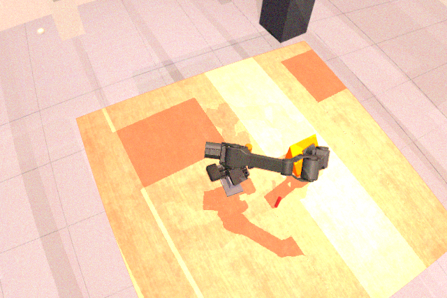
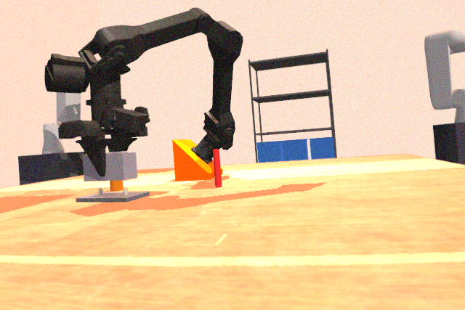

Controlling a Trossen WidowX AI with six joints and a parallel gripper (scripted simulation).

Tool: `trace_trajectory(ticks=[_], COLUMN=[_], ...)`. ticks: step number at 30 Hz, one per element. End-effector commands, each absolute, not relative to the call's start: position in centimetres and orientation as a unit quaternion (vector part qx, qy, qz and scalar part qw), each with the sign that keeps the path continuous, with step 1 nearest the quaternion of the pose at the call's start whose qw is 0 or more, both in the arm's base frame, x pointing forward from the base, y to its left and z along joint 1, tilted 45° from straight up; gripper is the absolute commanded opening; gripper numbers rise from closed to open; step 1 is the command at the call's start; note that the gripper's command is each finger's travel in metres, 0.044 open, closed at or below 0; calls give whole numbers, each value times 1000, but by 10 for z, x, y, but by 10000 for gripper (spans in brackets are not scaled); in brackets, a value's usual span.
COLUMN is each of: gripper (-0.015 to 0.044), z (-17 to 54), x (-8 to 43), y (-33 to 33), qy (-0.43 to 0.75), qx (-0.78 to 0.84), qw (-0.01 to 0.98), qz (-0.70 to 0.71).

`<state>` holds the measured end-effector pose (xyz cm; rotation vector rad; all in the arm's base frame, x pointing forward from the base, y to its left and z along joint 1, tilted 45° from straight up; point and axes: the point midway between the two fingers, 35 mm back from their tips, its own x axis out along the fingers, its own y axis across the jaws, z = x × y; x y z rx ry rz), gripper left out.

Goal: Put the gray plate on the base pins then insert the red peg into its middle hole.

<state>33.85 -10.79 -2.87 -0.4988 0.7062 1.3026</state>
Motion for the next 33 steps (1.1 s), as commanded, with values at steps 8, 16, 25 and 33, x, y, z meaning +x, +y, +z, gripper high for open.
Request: trace_trajectory(ticks=[8, 16, 25, 33], gripper=[0, 0, 105, 315], z=[-42, -43, -43, -43], x=[339, 341, 341, 341], y=[-94, -94, -94, -94], qy=[318, 318, 318, 318], qx=[-219, -224, -224, -224], qw=[711, 710, 710, 710], qz=[588, 588, 588, 588])
